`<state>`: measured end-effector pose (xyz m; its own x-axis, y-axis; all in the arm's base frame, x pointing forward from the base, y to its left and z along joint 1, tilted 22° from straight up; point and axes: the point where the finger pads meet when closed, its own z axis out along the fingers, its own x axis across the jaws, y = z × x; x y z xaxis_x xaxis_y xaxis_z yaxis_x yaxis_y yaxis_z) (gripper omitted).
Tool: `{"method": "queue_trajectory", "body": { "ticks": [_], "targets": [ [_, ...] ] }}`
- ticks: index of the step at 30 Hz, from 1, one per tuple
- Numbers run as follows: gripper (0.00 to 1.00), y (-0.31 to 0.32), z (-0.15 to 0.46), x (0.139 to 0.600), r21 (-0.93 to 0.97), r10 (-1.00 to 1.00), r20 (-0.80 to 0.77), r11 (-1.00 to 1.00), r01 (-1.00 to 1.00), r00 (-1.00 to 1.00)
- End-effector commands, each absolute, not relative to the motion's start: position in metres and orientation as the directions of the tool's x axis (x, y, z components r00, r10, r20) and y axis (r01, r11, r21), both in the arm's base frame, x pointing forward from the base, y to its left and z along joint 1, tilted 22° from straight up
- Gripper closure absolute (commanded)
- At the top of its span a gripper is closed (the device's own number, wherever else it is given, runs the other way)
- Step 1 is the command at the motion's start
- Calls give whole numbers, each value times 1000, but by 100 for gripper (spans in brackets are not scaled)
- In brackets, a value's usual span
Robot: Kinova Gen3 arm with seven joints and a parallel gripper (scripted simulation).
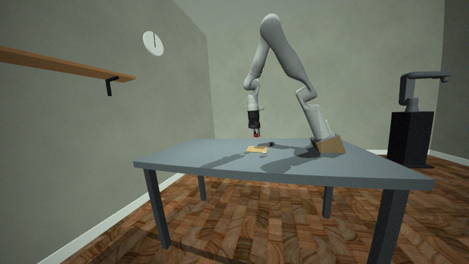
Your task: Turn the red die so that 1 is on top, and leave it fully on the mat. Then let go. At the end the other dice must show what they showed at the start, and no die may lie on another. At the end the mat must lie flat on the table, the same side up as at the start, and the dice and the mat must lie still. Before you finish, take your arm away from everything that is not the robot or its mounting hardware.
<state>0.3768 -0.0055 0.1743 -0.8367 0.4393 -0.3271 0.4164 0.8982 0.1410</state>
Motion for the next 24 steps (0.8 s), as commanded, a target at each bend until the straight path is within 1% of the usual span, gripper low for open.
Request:
{"method": "queue_trajectory", "body": {
  "ticks": [1,24],
  "targets": [
    [51,1,176,379,152,456,-329,890,430,-827],
    [51,8,177,379,172,498,-327,867,468,-803]
  ]
}}
